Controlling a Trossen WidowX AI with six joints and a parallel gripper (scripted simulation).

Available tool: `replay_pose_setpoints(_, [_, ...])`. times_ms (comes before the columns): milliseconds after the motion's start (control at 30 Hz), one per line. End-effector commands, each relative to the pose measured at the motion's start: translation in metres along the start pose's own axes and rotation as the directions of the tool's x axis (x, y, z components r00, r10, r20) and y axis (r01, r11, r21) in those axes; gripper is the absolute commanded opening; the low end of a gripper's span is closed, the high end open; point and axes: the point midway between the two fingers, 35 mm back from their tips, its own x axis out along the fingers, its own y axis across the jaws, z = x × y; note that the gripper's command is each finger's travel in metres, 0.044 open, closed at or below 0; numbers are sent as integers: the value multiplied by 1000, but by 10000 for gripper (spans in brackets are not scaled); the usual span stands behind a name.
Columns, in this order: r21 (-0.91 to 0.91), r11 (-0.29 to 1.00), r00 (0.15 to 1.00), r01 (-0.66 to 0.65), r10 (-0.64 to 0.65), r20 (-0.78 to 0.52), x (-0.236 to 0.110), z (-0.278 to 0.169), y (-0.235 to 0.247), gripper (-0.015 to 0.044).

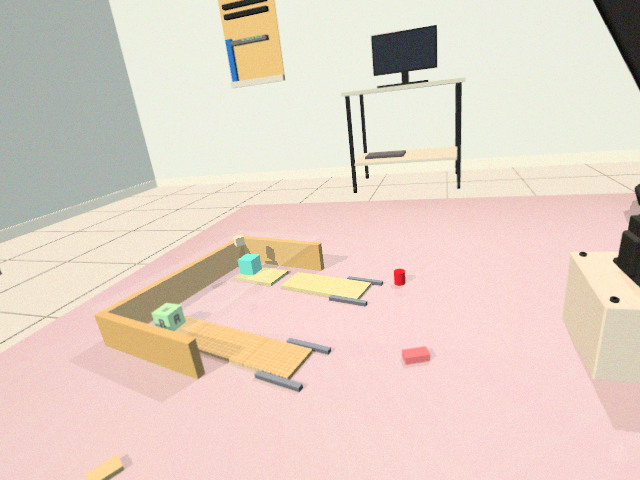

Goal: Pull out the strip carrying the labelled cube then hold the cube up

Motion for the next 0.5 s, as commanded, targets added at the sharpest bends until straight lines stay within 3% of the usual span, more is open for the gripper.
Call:
replay_pose_setpoints(0, [5,1000,1000,-3,3,-3,1,0,0,400])
replay_pose_setpoints(467, [437,884,939,-166,278,-204,69,23,52,400])
